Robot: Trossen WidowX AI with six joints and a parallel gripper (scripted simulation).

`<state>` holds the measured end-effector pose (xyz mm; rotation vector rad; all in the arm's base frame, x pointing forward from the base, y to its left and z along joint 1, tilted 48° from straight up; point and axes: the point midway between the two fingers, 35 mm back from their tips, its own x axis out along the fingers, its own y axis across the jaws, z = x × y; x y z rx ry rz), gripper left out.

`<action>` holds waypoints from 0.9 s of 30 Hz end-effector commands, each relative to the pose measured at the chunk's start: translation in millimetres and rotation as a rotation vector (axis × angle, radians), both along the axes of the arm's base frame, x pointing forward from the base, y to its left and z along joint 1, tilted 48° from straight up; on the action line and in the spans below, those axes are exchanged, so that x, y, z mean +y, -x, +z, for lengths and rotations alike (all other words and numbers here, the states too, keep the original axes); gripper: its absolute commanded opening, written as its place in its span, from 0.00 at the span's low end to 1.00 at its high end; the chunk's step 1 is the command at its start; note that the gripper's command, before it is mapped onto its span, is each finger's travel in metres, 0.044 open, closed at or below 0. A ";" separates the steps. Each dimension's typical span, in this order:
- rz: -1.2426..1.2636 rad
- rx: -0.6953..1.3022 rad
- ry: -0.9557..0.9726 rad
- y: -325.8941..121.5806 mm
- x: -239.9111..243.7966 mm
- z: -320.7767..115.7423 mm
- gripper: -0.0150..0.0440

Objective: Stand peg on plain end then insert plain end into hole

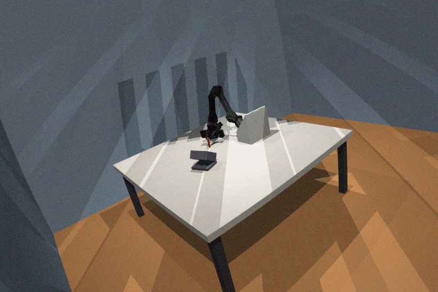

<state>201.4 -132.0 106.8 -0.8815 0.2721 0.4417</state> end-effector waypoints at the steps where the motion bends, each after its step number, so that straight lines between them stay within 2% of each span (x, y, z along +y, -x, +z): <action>1: -0.001 0.001 -0.001 0.0 0.0 -0.1 0.47; 4: -0.001 0.001 -0.001 0.0 0.0 -0.1 0.47; 16: -0.001 0.001 -0.001 0.0 0.0 -0.1 1.00; 22: 0.001 0.003 0.000 -0.5 1.0 1.1 1.00; 27: 0.019 0.042 0.014 -10.8 29.2 32.3 1.00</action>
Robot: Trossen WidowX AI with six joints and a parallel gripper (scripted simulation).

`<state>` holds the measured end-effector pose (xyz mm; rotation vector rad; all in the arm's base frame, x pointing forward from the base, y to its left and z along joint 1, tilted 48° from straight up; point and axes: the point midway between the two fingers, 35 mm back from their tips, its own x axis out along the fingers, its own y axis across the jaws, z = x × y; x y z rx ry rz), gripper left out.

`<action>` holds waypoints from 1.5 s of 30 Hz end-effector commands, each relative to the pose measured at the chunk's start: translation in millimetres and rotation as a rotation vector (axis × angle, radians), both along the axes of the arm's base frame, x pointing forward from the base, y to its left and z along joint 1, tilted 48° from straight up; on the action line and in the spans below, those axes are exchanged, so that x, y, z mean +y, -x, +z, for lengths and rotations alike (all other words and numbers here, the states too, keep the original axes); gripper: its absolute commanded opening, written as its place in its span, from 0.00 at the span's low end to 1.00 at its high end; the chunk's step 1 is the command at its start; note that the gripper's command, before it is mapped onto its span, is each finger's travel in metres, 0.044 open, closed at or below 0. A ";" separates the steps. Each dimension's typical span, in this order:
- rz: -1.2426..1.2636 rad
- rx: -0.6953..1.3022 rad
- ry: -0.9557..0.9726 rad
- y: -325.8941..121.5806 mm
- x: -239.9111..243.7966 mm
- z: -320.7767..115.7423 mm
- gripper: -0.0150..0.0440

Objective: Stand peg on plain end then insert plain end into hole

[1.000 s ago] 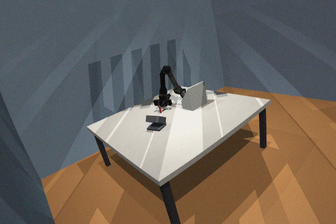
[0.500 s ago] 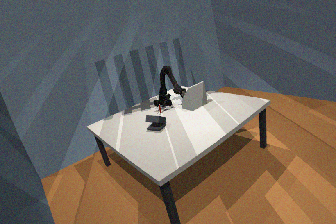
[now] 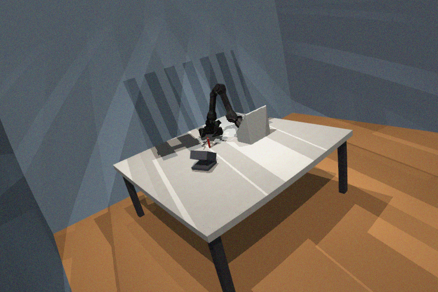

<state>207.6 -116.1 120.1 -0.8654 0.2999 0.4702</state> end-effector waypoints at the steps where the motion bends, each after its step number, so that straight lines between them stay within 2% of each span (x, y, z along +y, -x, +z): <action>1: 0.010 0.009 0.028 -6.0 20.5 26.2 1.00; 11: -0.009 -0.037 0.011 8.1 98.4 91.4 1.00; 15: -0.011 -0.045 0.006 10.9 103.6 95.3 1.00; 32: -0.223 0.399 -0.114 2.0 90.9 51.4 1.00; 45: -0.457 0.736 -0.029 6.1 78.4 20.6 1.00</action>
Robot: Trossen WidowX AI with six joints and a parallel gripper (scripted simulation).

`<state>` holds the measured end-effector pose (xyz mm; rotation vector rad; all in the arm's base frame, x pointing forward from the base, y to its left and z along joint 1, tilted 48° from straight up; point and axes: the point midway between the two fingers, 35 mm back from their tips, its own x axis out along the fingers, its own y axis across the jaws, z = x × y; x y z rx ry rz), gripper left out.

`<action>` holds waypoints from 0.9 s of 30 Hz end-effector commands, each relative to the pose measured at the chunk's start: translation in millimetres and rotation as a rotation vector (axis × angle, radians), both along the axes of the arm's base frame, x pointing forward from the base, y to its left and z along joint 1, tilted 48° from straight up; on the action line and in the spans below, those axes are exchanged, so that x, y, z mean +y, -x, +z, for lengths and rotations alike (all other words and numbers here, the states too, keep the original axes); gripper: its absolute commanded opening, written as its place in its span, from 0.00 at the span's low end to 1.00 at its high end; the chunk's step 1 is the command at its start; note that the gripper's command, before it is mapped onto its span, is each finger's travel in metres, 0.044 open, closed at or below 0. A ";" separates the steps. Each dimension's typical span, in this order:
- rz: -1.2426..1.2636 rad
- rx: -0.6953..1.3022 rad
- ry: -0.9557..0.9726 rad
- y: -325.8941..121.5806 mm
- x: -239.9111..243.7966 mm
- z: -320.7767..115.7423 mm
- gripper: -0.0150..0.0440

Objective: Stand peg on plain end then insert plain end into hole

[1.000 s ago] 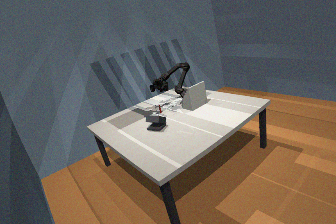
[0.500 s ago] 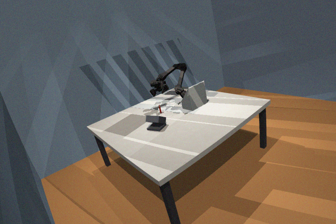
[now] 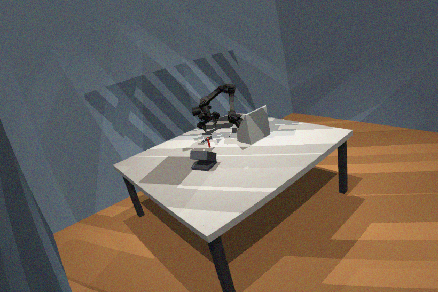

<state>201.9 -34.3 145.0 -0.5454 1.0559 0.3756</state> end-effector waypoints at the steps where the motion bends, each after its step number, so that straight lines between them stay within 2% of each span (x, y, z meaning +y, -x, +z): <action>1: -0.054 0.093 0.044 0.9 -4.5 -6.0 1.00; 15: -0.218 0.352 0.363 1.2 -21.8 -13.6 1.00; 27: -0.283 0.380 0.743 -18.5 -27.2 2.4 1.00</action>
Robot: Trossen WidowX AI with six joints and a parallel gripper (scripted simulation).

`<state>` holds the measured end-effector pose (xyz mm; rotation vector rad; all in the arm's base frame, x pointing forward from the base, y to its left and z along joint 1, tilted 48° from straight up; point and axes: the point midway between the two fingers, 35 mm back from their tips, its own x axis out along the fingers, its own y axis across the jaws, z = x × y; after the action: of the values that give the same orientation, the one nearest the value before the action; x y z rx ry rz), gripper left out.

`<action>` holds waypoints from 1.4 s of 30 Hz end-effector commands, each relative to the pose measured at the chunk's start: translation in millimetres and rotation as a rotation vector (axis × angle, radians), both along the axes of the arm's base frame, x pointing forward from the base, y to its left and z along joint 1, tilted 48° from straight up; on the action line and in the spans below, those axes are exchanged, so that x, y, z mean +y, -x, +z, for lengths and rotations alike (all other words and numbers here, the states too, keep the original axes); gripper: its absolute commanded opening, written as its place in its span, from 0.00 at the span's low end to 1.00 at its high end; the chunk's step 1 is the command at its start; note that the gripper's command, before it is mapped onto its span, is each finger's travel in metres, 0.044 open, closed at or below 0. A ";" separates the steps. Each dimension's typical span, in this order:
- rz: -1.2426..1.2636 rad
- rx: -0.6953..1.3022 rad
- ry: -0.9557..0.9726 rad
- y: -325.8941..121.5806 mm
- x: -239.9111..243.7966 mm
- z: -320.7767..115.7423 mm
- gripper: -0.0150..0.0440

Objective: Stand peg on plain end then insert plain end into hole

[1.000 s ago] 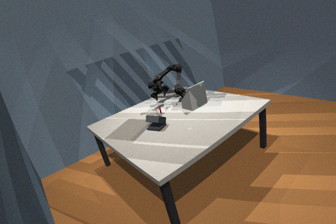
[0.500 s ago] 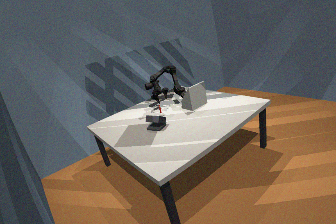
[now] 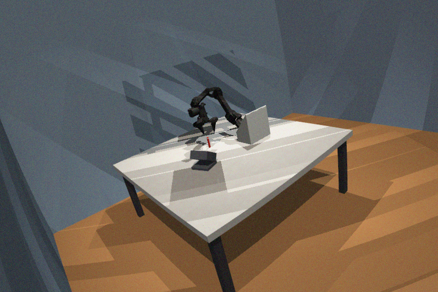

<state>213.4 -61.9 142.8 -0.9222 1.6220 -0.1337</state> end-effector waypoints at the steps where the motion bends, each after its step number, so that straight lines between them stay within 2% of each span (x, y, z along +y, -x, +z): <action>1: 0.013 0.003 0.115 -9.7 0.9 6.6 1.00; 12: 0.025 0.001 0.163 -14.0 1.7 9.4 1.00; 42: 0.074 0.045 0.162 -17.7 -34.2 -24.2 1.00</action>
<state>232.2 -92.7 122.0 -1.1084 1.6305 -0.1981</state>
